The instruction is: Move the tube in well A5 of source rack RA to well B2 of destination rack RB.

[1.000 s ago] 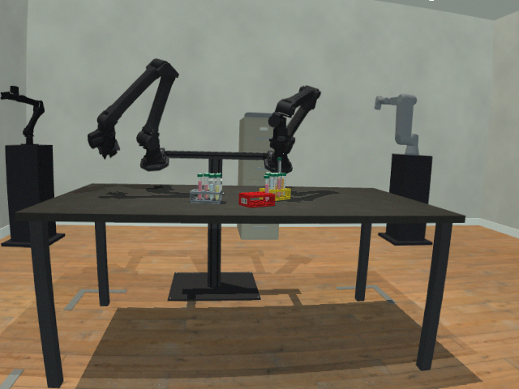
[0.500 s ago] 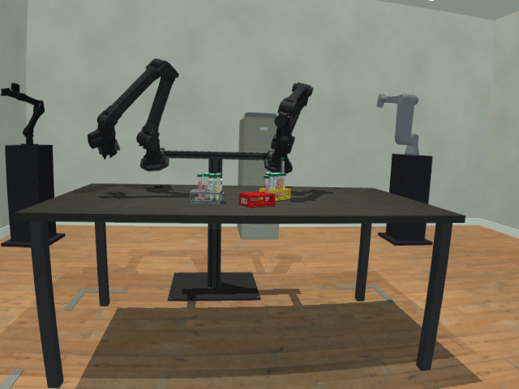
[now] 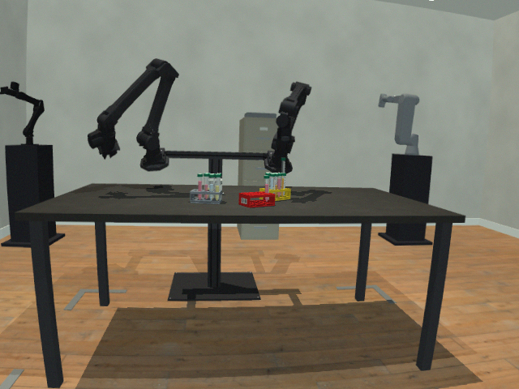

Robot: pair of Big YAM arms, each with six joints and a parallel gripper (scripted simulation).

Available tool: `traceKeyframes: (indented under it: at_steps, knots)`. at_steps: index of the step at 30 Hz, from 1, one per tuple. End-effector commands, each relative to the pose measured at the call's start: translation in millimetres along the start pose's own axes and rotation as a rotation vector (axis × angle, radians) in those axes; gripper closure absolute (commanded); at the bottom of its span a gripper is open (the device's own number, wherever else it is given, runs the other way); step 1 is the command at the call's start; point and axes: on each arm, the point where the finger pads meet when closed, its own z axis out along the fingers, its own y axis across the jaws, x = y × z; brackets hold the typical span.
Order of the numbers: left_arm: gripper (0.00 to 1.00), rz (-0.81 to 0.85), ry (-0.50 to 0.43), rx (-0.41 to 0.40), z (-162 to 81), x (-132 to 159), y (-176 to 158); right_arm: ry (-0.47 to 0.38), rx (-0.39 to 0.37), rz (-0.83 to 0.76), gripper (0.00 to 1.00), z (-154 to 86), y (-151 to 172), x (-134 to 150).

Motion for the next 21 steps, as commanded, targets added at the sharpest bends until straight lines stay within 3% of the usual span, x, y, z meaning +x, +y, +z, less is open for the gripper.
traceKeyframes:
  at_steps: [1, 15, 16, 21]
  knots:
    - [1.00, -0.006, -0.040, 0.009, -12.9, -16.7, 0.6, 0.003, -0.015, 0.010, 0.70, -5.4, 7.1, -2.0]
    - [1.00, -0.006, -0.040, 0.009, -12.7, -16.7, 0.6, 0.003, -0.015, 0.010, 0.70, -5.4, 7.1, -2.0]
    - [1.00, -0.011, -0.066, 0.011, -20.5, -29.7, 2.2, 0.003, -0.015, 0.010, 0.70, -5.4, 7.1, -2.0]
    - [1.00, -0.013, -0.066, 0.011, -20.0, -33.0, 1.7, 0.003, -0.015, 0.010, 0.70, -5.4, 7.1, -2.0]
